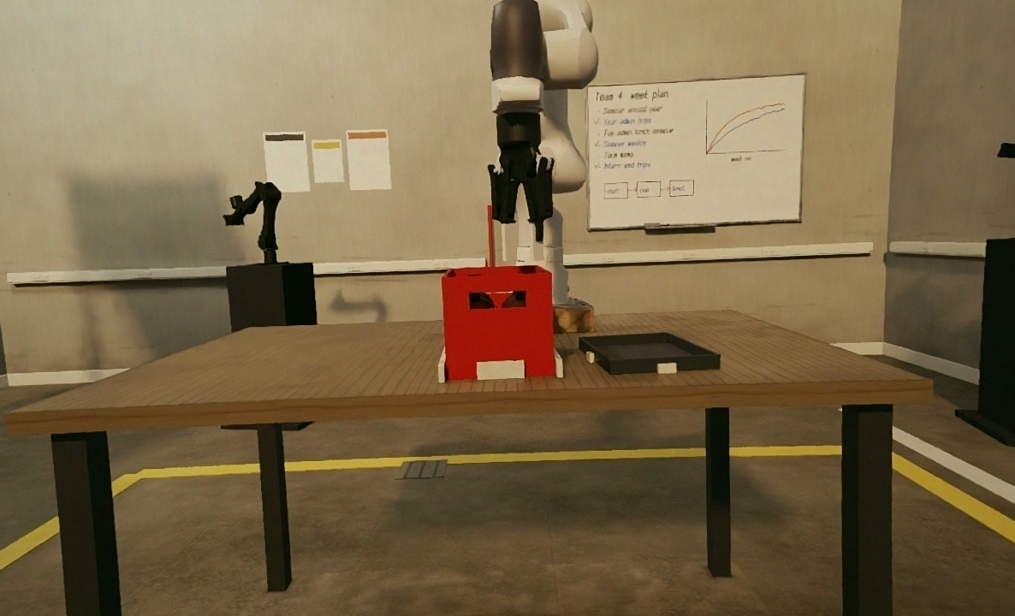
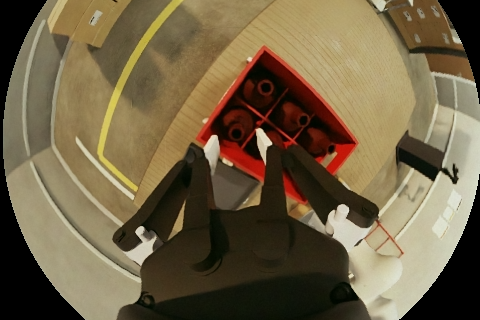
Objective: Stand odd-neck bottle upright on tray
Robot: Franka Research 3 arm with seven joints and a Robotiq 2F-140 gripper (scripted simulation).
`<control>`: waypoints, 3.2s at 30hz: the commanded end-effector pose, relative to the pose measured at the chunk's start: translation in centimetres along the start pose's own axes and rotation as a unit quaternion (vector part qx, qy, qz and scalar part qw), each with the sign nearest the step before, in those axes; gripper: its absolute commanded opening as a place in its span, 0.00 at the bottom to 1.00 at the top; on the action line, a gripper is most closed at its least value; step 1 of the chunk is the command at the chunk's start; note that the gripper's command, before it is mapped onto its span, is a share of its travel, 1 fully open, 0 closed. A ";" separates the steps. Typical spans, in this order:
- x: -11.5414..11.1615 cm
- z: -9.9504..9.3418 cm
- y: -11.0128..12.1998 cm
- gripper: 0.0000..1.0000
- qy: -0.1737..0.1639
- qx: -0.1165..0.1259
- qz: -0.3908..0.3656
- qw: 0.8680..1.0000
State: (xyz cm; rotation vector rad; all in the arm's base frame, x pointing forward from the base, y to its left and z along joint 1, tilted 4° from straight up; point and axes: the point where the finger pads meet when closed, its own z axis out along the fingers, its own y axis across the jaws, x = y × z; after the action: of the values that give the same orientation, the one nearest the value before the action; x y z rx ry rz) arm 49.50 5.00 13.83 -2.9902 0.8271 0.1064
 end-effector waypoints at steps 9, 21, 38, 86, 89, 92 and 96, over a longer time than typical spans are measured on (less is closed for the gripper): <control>0.2 0.9 -0.1 0.44 0.002 0.002 -0.004 1.000; 0.2 1.1 -0.1 0.44 0.002 0.002 -0.004 1.000; 0.2 1.1 -0.1 0.44 0.002 0.002 -0.004 1.000; 0.2 2.6 -0.1 0.44 0.002 0.002 -0.004 1.000; 0.2 3.0 -0.1 0.44 0.002 0.002 -0.004 1.000; 0.2 3.4 -0.1 0.44 0.002 0.002 -0.004 1.000; 0.2 3.6 -0.1 0.44 0.002 0.002 -0.004 1.000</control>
State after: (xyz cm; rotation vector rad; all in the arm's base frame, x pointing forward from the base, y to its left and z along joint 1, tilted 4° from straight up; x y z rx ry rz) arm 49.32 5.11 10.44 -2.9895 0.8317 0.1071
